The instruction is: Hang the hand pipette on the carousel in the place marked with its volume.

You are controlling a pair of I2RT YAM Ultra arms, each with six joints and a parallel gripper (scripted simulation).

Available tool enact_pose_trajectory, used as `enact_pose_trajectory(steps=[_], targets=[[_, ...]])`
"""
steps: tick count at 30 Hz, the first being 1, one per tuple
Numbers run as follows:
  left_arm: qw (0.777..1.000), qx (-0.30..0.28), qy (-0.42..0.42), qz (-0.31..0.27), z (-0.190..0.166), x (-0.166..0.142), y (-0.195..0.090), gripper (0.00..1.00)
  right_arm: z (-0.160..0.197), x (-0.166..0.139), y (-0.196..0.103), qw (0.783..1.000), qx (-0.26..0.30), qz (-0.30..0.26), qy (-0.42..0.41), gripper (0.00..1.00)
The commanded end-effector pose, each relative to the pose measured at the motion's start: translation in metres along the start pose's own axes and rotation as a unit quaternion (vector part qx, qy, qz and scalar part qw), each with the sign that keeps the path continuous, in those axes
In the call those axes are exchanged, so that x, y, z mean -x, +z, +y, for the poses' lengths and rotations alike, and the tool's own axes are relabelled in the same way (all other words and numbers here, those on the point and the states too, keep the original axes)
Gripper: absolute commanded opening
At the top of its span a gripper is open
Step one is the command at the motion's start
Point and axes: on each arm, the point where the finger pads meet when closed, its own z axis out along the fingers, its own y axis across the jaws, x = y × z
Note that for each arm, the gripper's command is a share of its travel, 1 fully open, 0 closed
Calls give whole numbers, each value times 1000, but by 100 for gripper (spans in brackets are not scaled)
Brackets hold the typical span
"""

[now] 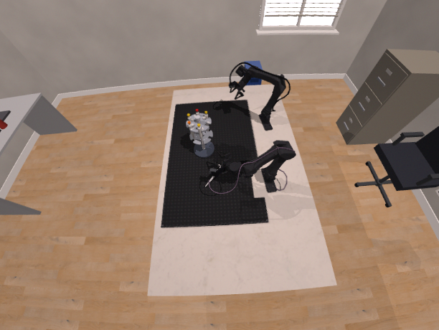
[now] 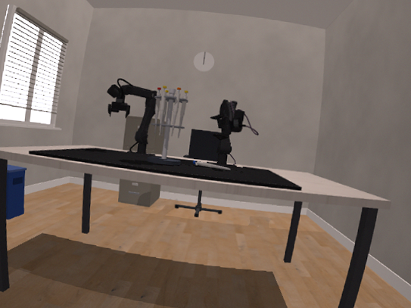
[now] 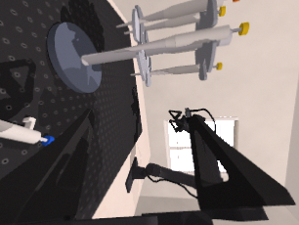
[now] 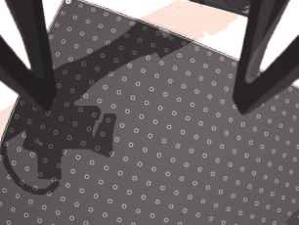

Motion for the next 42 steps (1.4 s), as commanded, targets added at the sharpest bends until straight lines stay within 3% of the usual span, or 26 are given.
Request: enact_pose_trajectory(steps=[1,12,15,27,30,32,33,36,42], targets=[[990,102,74,59,0,2,-19,100,-4,10,-6,1000,-9,-21,-12,100],[969,171,175,44,15,30,-92,100,-4,10,-6,1000,-9,-21,-12,100],[966,175,187,43,14,30,-95,100,-4,10,-6,1000,-9,-21,-12,100],[890,291,347,46,19,64,-176,100,-4,10,-6,1000,-9,-21,-12,100],[859,326,391,56,19,65,-179,100,-4,10,-6,1000,-9,-21,-12,100],[859,326,391,56,19,65,-179,100,-4,10,-6,1000,-9,-21,-12,100],[833,349,422,83,19,65,-179,100,-4,10,-6,1000,-9,-21,-12,100],[806,370,444,130,19,65,-179,100,-4,10,-6,1000,-9,-21,-12,100],[801,375,447,133,18,63,-181,100,-4,10,-6,1000,-9,-21,-12,100]])
